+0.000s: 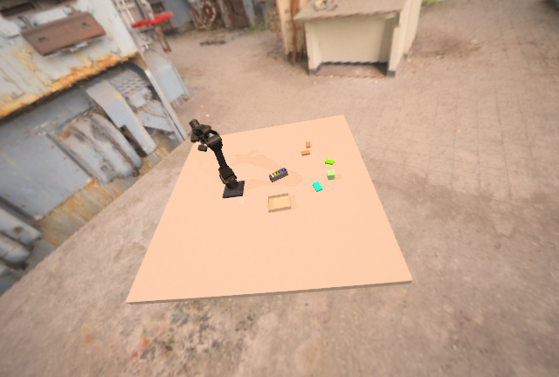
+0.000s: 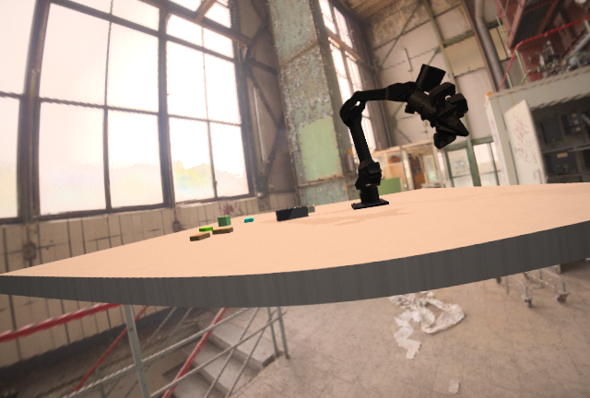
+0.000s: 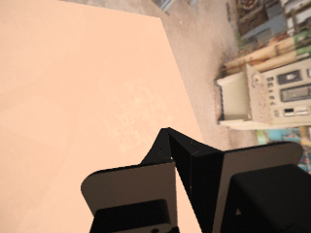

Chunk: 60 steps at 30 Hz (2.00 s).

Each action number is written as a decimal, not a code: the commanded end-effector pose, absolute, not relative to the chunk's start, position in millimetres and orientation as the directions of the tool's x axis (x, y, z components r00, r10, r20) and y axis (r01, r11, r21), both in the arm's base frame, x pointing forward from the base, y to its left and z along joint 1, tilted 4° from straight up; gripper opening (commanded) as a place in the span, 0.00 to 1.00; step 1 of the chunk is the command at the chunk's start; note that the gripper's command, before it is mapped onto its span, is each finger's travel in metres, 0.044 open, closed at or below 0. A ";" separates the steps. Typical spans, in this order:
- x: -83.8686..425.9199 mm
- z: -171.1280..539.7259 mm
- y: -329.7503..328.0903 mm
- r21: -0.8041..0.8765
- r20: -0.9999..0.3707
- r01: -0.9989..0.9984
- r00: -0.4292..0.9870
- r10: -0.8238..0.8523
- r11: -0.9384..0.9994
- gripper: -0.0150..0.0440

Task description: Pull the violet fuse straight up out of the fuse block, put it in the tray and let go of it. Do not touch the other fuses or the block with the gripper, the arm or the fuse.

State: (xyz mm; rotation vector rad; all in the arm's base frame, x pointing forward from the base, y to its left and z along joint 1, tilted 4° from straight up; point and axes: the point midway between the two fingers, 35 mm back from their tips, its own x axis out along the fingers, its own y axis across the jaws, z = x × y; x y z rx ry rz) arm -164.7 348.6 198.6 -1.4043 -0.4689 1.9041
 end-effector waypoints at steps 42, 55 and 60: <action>323.2 115.2 46.4 0.111 -0.994 0.838 0.094 0.059 0.534 0.38; 324.6 110.5 12.8 0.069 -0.997 0.942 0.052 0.061 0.329 0.38; 325.4 105.7 13.1 0.070 -0.997 0.942 0.052 0.061 0.329 0.38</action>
